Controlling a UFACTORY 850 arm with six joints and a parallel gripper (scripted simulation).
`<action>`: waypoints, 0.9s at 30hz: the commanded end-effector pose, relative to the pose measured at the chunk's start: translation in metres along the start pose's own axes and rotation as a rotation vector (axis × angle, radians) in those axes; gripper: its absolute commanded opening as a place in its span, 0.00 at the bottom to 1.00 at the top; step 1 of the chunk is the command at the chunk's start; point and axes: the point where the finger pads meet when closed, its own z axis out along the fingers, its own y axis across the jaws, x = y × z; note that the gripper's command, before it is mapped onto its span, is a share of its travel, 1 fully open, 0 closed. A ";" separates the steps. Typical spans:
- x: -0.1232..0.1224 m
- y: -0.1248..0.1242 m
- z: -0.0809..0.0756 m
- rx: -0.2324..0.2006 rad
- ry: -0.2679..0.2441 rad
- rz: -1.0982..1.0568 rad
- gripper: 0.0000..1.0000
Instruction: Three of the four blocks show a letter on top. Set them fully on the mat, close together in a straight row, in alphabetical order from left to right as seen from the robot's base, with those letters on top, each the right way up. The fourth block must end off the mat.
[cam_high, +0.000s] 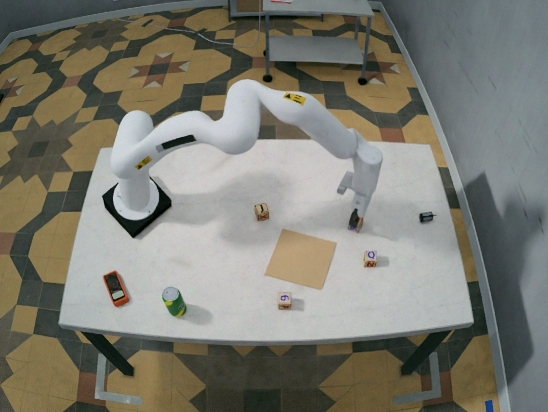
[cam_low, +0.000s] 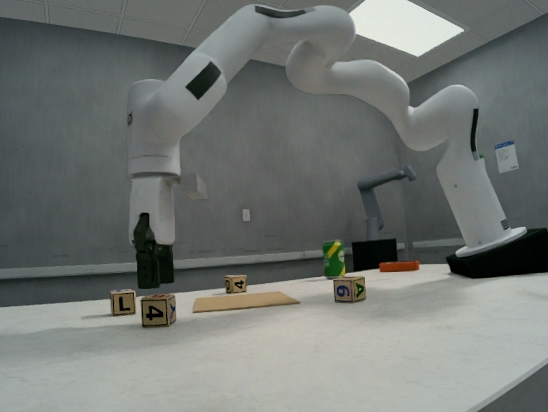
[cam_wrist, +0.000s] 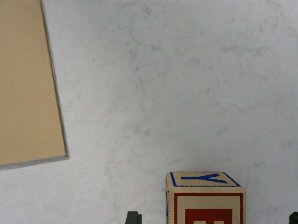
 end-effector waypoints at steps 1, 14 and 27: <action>-0.001 0.000 0.000 -0.001 -0.002 0.000 0.87; -0.001 0.000 0.001 -0.001 -0.002 0.000 0.87; -0.001 0.000 0.012 -0.001 -0.002 0.000 0.87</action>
